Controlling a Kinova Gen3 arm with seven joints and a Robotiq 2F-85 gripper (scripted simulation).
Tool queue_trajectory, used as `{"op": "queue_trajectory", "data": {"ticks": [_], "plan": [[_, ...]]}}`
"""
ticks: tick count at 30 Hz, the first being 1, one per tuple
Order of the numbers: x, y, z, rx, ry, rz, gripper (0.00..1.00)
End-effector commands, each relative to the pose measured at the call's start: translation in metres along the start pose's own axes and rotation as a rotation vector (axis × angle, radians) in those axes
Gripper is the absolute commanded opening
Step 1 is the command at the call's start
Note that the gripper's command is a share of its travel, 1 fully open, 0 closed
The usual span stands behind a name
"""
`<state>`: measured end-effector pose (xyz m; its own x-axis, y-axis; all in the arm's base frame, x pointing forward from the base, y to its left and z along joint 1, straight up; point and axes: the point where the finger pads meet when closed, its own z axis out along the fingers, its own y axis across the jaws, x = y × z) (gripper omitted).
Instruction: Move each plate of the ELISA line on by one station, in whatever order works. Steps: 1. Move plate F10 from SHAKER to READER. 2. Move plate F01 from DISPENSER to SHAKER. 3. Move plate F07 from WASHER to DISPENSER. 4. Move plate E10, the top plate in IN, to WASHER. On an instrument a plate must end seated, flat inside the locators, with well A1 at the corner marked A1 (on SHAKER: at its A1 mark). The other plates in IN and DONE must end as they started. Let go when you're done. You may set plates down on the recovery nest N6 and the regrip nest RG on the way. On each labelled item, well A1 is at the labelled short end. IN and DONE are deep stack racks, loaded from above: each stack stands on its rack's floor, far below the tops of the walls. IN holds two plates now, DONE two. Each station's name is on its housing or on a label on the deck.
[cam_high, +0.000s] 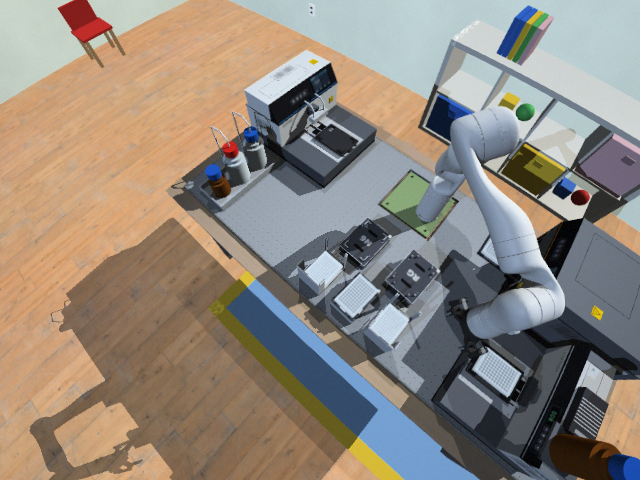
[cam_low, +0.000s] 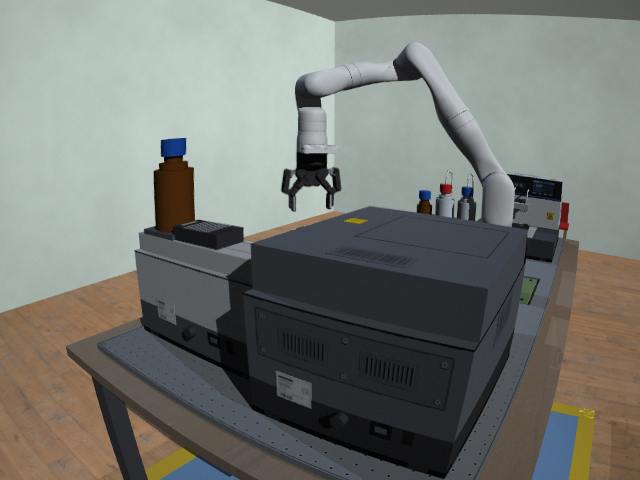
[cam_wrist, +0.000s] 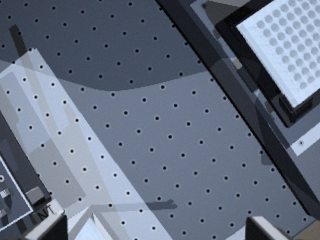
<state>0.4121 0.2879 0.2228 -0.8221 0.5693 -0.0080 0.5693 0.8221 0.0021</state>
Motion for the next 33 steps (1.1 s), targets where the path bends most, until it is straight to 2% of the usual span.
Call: {"op": "queue_trajectory", "data": {"ticks": [1,11,13,19,28,30,33], "plan": [[-0.011,-0.006,-0.001,-0.002,0.001,-0.149,1.0],[-0.04,-0.023,-0.001,-0.002,0.001,-0.169,1.0],[-0.04,-0.023,-0.001,-0.002,0.001,-0.169,1.0],[-0.057,-0.033,-0.001,-0.002,0.0,-0.389,1.0],[-0.083,-0.049,-0.001,-0.002,0.0,-0.389,1.0],[-0.083,-0.049,-0.001,-0.002,0.0,-0.389,1.0],[-0.093,-0.048,-0.001,-0.002,0.0,-0.509,1.0]]}}
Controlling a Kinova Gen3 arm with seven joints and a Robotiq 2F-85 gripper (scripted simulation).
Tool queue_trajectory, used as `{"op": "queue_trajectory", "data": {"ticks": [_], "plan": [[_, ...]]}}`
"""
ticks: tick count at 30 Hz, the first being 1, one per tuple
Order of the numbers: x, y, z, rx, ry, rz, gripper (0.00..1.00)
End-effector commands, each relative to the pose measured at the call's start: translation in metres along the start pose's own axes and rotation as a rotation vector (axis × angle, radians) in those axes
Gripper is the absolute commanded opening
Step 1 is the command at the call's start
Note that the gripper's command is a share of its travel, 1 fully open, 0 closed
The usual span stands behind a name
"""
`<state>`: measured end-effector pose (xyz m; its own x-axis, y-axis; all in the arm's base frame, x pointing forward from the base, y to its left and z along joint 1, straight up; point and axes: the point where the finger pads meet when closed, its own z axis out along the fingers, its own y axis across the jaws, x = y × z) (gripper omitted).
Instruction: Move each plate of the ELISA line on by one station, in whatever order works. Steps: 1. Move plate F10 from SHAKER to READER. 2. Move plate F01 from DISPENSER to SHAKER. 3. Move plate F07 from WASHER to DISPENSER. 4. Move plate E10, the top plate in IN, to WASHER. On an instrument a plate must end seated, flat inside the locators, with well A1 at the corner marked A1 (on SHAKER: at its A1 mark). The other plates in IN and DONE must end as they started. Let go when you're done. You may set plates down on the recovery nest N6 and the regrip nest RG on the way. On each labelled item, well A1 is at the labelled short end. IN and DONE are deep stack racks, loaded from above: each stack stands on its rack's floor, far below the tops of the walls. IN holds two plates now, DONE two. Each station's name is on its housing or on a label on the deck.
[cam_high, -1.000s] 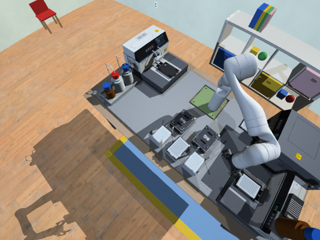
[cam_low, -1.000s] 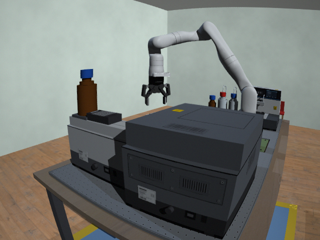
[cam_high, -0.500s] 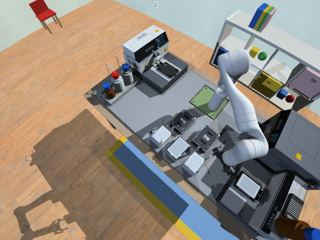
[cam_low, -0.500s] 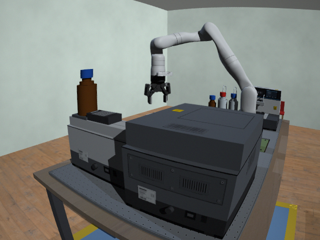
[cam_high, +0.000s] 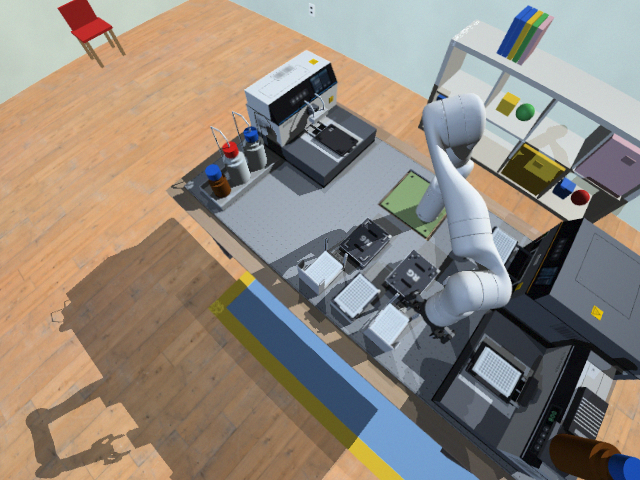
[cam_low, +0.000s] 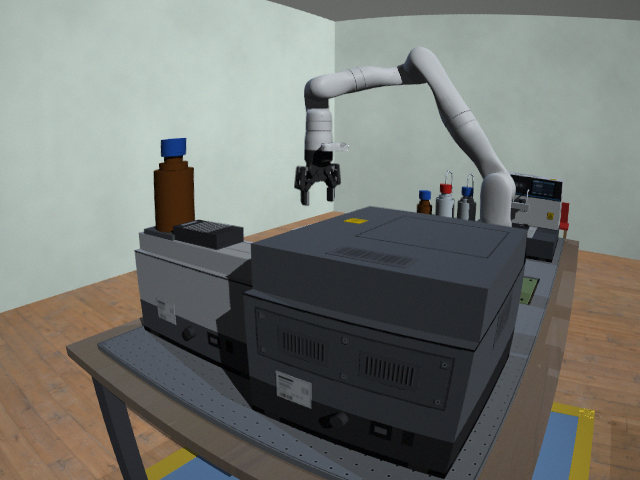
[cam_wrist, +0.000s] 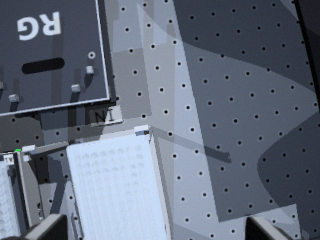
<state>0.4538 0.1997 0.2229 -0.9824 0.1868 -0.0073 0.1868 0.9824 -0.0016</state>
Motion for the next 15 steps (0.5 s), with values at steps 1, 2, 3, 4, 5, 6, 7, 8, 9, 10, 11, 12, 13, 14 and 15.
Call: {"op": "queue_trajectory", "data": {"ticks": [1,2,3,4,5,6,7,8,9,10,11,12,13,14,15], "plan": [[-0.011,-0.004,-0.001,-0.002,-0.001,-0.131,1.0],[-0.014,-0.005,-0.001,-0.002,-0.001,-0.171,1.0],[-0.018,-0.006,-0.001,-0.002,-0.001,-0.191,1.0],[-0.021,-0.007,-0.001,-0.002,-0.001,-0.191,1.0],[-0.024,-0.009,-0.001,-0.002,-0.001,-0.191,1.0],[-0.027,-0.01,-0.001,-0.002,-0.001,-0.191,1.0],[-0.03,-0.011,-0.001,-0.002,-0.001,-0.191,1.0],[-0.033,-0.012,-0.001,-0.002,-0.001,-0.191,1.0],[-0.036,-0.013,-0.001,-0.002,-0.001,-0.191,1.0],[-0.039,-0.014,-0.001,-0.002,-0.001,-0.191,1.0],[-0.043,-0.015,-0.001,-0.002,-0.001,-0.191,1.0],[-0.046,-0.016,-0.001,-0.002,-0.001,-0.191,1.0],[-0.046,-0.016,-0.001,-0.002,-0.001,-0.191,1.0],[-0.046,-0.016,-0.001,-0.002,-0.001,-0.191,1.0],[-0.049,-0.018,-0.001,-0.002,-0.001,-0.191,1.0]]}}
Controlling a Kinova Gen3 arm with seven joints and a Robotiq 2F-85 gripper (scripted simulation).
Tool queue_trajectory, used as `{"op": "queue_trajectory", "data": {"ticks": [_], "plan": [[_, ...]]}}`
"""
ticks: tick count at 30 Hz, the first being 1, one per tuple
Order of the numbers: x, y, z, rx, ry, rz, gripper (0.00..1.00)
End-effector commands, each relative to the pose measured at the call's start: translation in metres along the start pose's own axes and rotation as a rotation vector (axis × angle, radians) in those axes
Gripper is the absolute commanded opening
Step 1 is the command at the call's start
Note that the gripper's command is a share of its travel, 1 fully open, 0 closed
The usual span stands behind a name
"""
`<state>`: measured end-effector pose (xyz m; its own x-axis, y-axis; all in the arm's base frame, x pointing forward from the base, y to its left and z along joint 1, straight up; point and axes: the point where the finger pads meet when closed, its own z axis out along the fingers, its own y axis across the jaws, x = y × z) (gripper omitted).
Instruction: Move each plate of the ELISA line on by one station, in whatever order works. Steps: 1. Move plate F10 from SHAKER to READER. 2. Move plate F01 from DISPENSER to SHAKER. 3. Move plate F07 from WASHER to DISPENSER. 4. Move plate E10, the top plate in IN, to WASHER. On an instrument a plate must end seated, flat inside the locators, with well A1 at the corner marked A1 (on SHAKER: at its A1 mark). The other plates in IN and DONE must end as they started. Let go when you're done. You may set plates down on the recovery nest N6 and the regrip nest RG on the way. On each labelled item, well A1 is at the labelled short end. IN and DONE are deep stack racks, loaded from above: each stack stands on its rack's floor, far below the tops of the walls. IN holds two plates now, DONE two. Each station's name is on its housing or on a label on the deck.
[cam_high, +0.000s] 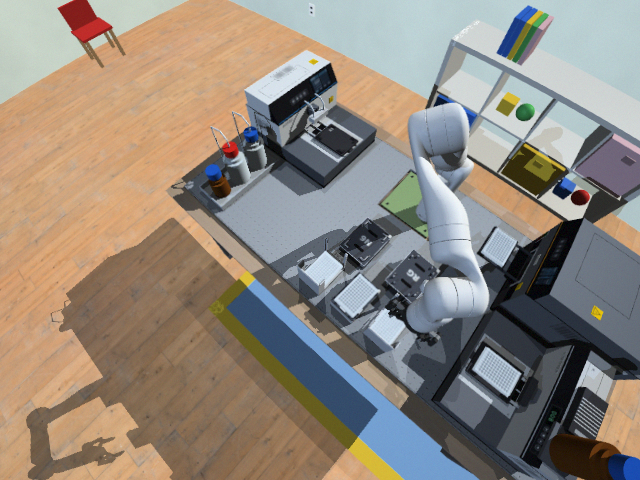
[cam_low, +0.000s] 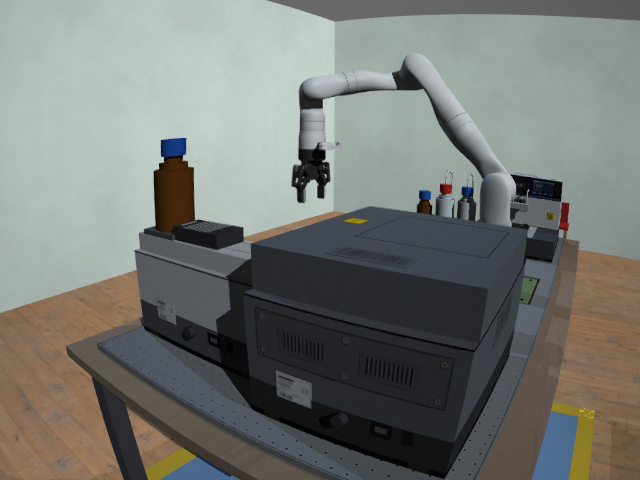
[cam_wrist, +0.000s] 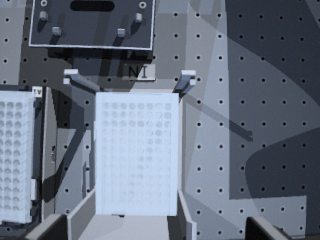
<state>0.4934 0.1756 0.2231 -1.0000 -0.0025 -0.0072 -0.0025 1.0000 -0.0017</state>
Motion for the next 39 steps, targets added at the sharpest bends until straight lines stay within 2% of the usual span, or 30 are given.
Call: {"op": "queue_trajectory", "data": {"ticks": [1,11,39], "plan": [[-0.008,-0.004,-0.001,-0.001,-0.001,-0.001,1.0],[-0.037,-0.021,-0.001,0.0,-0.001,-0.001,1.0],[-0.037,-0.021,-0.001,0.0,-0.001,-0.001,1.0]]}}
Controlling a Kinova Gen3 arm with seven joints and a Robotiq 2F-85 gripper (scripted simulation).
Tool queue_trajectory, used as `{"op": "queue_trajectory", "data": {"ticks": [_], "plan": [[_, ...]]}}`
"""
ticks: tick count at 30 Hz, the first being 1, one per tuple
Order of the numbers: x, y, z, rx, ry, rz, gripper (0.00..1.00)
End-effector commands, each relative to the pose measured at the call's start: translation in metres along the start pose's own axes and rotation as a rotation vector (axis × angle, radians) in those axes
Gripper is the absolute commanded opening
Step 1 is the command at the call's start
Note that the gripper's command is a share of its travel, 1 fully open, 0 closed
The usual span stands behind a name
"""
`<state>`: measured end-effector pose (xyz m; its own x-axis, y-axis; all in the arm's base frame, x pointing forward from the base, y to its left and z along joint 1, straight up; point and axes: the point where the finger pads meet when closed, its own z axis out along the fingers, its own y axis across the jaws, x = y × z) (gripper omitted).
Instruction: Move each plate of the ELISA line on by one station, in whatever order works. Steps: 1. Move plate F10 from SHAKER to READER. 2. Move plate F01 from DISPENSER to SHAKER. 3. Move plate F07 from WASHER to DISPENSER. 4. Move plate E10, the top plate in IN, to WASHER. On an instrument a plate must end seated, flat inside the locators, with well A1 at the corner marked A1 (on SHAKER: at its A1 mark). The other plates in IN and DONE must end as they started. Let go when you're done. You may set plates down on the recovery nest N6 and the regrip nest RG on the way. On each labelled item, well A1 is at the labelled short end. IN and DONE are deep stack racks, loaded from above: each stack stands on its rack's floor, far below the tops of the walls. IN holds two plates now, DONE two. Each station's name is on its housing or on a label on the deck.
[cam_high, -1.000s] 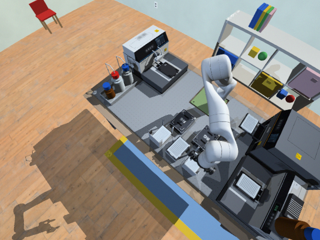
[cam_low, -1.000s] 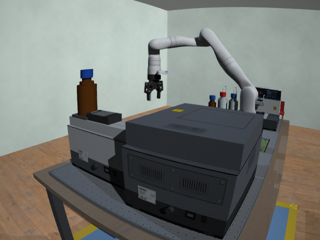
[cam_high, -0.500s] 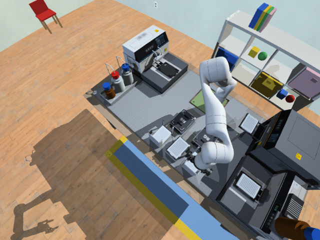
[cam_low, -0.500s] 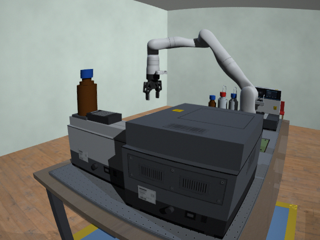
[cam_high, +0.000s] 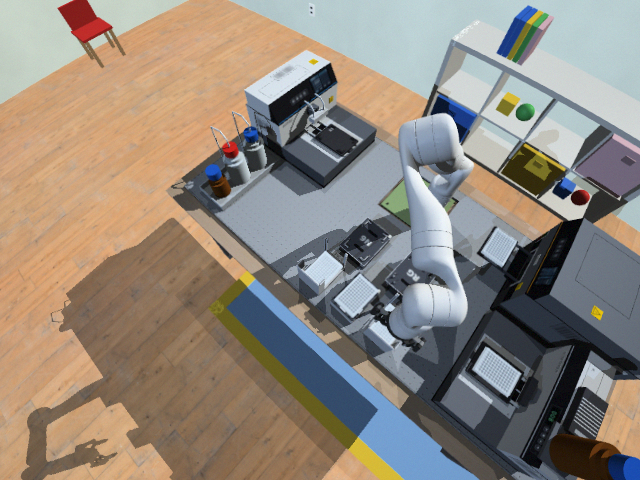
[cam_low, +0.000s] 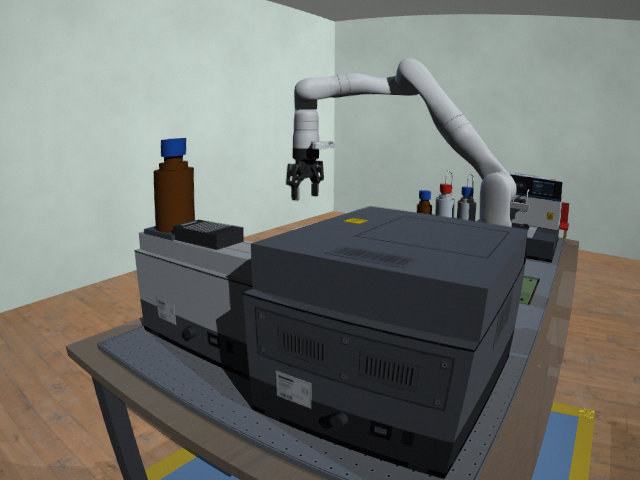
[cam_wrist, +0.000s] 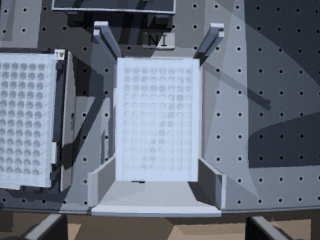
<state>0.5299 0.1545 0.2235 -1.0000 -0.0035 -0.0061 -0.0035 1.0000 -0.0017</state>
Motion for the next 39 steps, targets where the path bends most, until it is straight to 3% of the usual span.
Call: {"op": "queue_trajectory", "data": {"ticks": [1,17,36,39], "plan": [[0.0,0.0,-0.001,0.0,-0.002,0.0,1.0],[0.0,0.0,-0.001,0.0,-0.002,0.0,1.0],[0.056,0.0,-0.001,0.0,-0.002,0.0,1.0],[0.056,0.0,-0.001,0.0,-0.002,0.0,1.0]]}}
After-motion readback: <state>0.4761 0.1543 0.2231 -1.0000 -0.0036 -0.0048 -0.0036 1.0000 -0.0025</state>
